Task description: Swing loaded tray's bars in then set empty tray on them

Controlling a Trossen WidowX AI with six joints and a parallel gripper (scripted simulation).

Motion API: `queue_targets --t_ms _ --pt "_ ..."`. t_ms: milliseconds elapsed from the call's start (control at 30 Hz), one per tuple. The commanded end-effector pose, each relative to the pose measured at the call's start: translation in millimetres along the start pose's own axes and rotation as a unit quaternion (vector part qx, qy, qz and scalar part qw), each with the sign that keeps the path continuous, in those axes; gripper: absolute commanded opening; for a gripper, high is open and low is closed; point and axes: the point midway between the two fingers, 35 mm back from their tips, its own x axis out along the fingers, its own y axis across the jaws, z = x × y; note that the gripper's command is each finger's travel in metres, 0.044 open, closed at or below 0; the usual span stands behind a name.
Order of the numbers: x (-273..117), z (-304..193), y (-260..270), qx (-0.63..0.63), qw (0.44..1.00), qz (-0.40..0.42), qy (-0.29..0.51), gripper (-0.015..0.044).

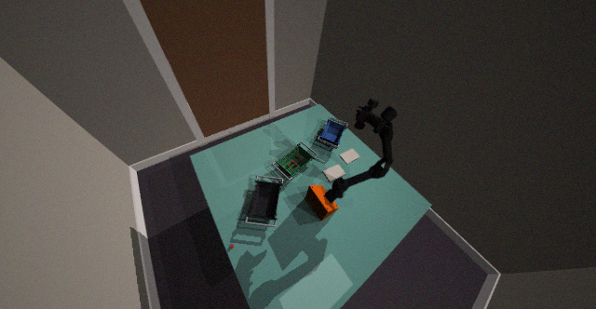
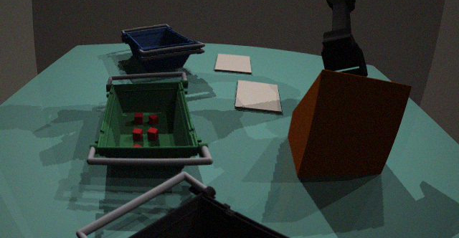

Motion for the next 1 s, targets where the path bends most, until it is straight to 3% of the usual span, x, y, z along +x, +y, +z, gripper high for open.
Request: queue_targets --t_ms 0,500,700,967 --pt "30 30 21 0.011 0.999 0.044 0.011 0.0090" --pt "143 98 148 0.121 0.956 0.256 0.081 0.0090" --pt "181 104 242 0.207 0.889 0.362 0.191 0.0090" --pt "197 91 350 0.283 0.775 0.441 0.353 0.0090"
